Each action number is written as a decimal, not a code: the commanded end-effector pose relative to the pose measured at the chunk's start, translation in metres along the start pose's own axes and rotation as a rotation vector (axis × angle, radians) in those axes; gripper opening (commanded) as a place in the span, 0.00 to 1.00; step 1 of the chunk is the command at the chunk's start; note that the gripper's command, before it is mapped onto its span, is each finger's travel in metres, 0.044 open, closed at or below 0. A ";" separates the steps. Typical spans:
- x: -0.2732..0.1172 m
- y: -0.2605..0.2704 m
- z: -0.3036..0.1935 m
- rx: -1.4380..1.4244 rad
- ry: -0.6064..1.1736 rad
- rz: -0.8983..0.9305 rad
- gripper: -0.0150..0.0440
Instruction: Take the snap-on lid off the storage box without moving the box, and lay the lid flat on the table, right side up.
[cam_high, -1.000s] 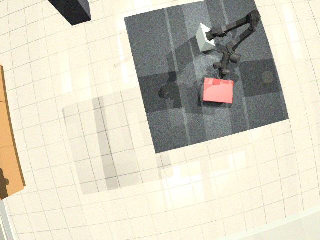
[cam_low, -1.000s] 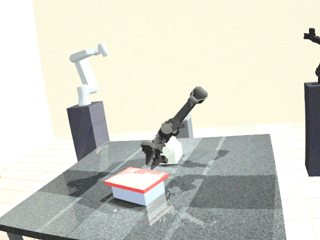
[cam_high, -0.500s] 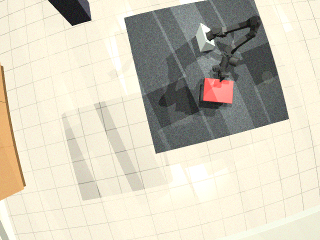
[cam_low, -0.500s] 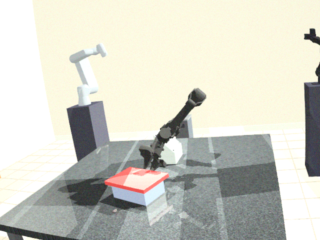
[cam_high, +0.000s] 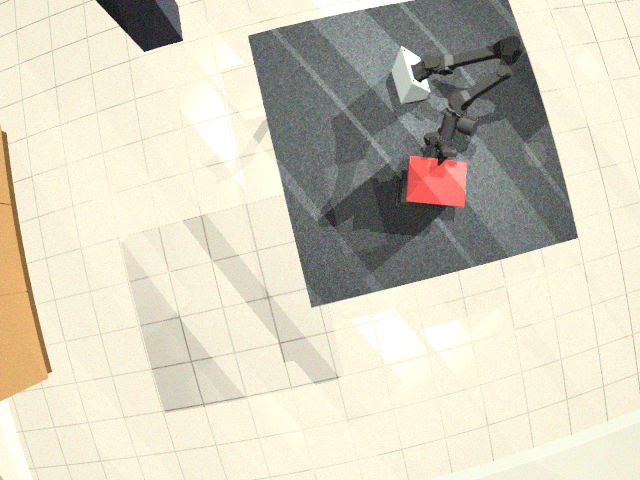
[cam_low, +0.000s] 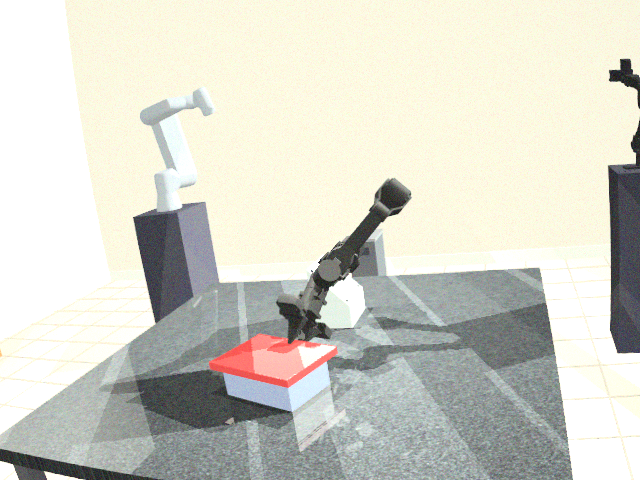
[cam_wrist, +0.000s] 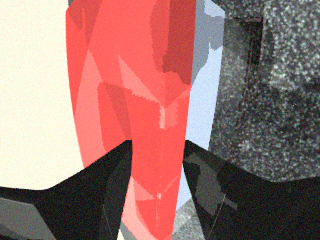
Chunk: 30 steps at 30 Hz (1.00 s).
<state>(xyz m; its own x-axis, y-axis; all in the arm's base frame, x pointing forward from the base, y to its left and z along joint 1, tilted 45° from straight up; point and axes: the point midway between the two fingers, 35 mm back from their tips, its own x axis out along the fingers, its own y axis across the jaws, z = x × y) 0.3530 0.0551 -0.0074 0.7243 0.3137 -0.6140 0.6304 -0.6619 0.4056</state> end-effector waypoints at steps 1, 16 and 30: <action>0.001 0.001 0.001 0.004 -0.004 0.004 0.43; -0.001 0.001 0.000 0.000 0.000 0.000 0.25; -0.003 0.003 0.000 0.000 0.000 0.000 0.25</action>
<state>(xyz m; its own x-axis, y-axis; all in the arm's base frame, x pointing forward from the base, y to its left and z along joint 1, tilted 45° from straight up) 0.3522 0.0541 -0.0062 0.7214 0.3158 -0.6163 0.6328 -0.6622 0.4014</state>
